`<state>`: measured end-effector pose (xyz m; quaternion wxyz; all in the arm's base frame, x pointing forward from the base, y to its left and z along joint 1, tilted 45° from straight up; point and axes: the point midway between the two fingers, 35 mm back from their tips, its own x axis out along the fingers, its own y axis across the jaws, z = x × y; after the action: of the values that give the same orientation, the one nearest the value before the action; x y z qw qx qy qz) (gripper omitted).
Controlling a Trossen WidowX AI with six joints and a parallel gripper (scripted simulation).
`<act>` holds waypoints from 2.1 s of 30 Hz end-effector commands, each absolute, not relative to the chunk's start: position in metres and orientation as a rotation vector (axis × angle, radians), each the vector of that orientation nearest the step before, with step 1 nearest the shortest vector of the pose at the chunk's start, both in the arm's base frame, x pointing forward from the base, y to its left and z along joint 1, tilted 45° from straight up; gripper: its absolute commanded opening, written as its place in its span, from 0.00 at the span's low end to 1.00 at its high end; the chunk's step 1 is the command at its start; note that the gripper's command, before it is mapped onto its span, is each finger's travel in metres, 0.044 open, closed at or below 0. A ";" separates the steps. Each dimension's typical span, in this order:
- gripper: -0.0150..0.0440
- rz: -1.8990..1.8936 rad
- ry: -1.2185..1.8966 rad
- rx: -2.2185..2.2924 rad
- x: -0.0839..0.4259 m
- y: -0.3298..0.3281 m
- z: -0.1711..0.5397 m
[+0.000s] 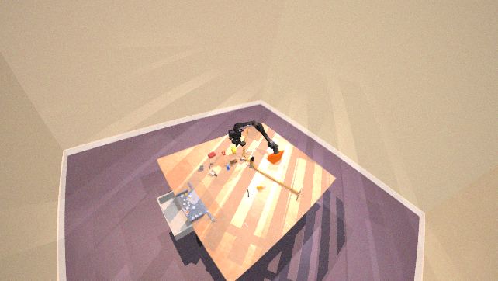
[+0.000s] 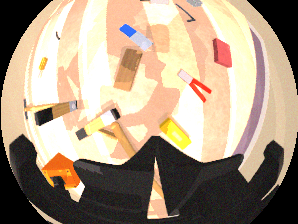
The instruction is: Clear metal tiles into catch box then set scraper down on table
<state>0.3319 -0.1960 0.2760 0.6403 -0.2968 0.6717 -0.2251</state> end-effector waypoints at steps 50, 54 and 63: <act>0.25 0.383 1.703 -1.271 0.352 0.050 0.079; 0.25 0.443 1.711 -1.320 0.343 0.066 0.067; 0.25 0.572 1.727 -1.434 0.318 0.097 0.039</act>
<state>0.3286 0.0866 0.0504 0.4221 -0.5557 0.6856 0.2073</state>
